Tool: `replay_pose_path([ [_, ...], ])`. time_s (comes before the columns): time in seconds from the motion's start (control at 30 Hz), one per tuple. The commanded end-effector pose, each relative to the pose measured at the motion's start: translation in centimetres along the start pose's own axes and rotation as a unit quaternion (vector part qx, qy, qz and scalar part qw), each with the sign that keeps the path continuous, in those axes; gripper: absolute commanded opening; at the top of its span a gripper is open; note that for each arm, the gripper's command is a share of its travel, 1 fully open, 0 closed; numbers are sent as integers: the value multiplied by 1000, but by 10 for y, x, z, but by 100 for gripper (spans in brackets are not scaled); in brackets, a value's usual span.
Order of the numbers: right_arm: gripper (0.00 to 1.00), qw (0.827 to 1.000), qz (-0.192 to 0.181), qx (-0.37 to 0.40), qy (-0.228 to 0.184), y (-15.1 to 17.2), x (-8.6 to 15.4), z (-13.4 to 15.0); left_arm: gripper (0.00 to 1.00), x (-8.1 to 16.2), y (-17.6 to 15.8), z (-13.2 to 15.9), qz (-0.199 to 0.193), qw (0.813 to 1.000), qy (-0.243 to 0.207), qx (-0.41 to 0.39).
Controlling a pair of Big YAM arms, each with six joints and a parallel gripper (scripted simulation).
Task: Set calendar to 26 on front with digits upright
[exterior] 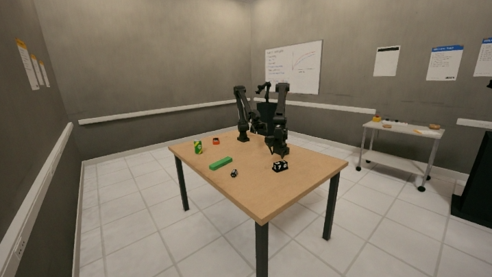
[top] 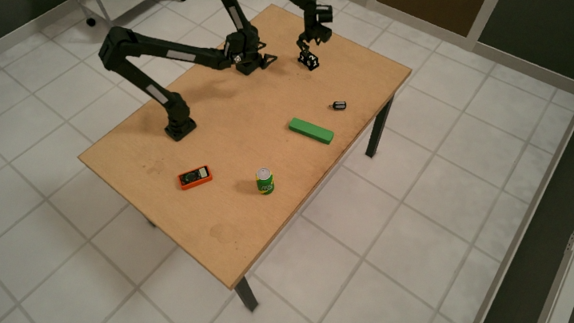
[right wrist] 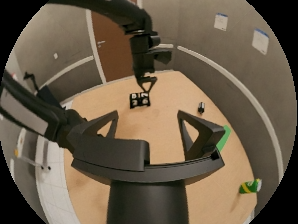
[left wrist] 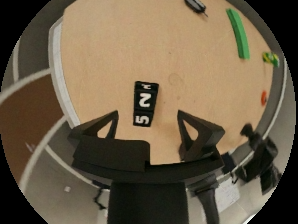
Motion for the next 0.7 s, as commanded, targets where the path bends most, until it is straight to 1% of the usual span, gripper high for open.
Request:
replay_pose_path([
  [0.0,100,1000,-5,2,-11,4,-2,-9,100,5,3,11,-47,992,-52,105],
  [0.1,100,1000,-5,2,-11,4,-2,-9,100,4,0,17,-68,981,-86,159],
  [0.2,100,1000,-5,2,-11,4,-2,-9,100,1,-6,21,-87,966,-124,211],
  [0.27,100,1000,-5,2,-11,4,-2,-9,100,1,-6,21,-87,966,-124,211],
  [0.3,100,1000,-5,2,-11,4,-2,-9,100,0,-7,22,-92,959,-135,231],
  [0.4,100,1000,-5,2,-11,4,-2,-9,100,-3,-11,30,-116,932,-178,294],
  [0.53,100,1000,-5,2,-11,4,-2,-9,100,-7,-18,34,-140,904,-220,340],
  [0.6,100,1000,-5,2,-11,4,-2,-9,100,-8,-20,36,-148,897,-229,348],
  [0.67,100,1000,-5,2,-11,4,-2,-9,100,-9,-21,38,-155,894,-233,350],
])
Point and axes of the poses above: on each arm, the point where the finger pads meet when closed, its own x axis back along the fingers, its own y axis across the jaws, z = x × y, the point moved 4 cm from there along x, back along the fingers, and after that the axes turned 9 degrees about -x, right-handed, at the moved point
